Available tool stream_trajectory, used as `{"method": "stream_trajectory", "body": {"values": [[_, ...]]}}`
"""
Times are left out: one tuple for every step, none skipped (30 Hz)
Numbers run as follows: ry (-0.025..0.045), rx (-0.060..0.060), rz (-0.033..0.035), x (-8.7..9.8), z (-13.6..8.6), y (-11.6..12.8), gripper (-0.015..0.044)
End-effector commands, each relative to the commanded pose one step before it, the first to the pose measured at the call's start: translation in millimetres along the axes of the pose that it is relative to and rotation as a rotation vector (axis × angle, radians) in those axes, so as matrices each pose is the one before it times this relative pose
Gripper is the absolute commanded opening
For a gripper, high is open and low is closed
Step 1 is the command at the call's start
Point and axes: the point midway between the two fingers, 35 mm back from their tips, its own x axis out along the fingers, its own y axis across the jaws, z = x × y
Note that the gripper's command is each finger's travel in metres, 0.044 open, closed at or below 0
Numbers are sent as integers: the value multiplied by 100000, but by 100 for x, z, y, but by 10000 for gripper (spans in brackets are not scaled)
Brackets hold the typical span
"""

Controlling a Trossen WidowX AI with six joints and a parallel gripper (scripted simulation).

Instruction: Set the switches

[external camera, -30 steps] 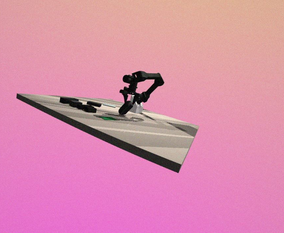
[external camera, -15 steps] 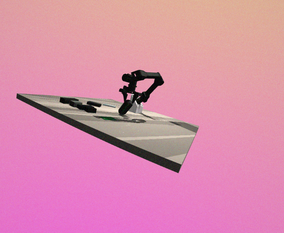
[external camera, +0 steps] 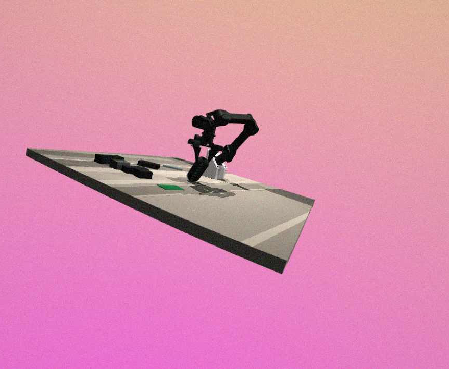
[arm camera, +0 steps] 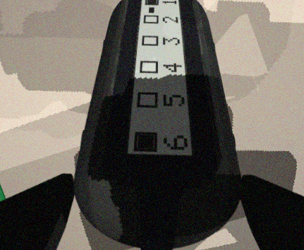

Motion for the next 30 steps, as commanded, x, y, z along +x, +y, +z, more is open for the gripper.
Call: {"method": "stream_trajectory", "body": {"values": [[-2212, 269, -223, 33, 912, -49, 336], [-4, 2, 0, -21, 69, 0, 336], [0, 0, 0, -19, -14, 3, 336], [-1, 0, 1, -43, -19, 7, 336], [-3, 0, 1, -77, -14, 12, 336], [-5, 1, 1, -88, 9, 12, 336], [-7, 2, 1, -110, 48, 13, 336], [-6, 2, 1, -77, 70, 8, 336], [-5, 2, 0, -47, 72, 4, 336], [-5, 2, 0, -33, 71, 2, 336], [-4, 2, 0, -27, 73, 1, 336], [-4, 2, 0, -26, 75, 1, 336], [-5, 2, 0, -25, 77, 1, 336], [-5, 2, 0, -24, 79, 1, 336], [-4, 2, 0, -23, 79, 1, 336], [-4, 2, 0, -22, 79, 0, 336], [-4, 2, 0, -21, 79, 0, 336], [-4, 2, 0, -21, 79, 0, 336], [-4, 2, 0, -21, 79, 0, 336], [-4, 2, 0, -20, 80, 0, 336], [-4, 2, 0, -20, 80, 0, 336], [-4, 2, 0, -19, 80, 0, 336], [-4, 2, 0, -19, 80, 0, 336], [-4, 2, 0, -19, 80, 0, 336], [-4, 2, 0, -19, 80, 0, 336], [-4, 2, 0, -17, 81, 0, 336], [-4, 2, 0, -16, 81, 0, 336], [-4, 2, 0, -16, 81, 0, 336], [-4, 2, 0, -16, 81, 0, 336], [-4, 2, 0, -16, 81, 0, 336]]}}
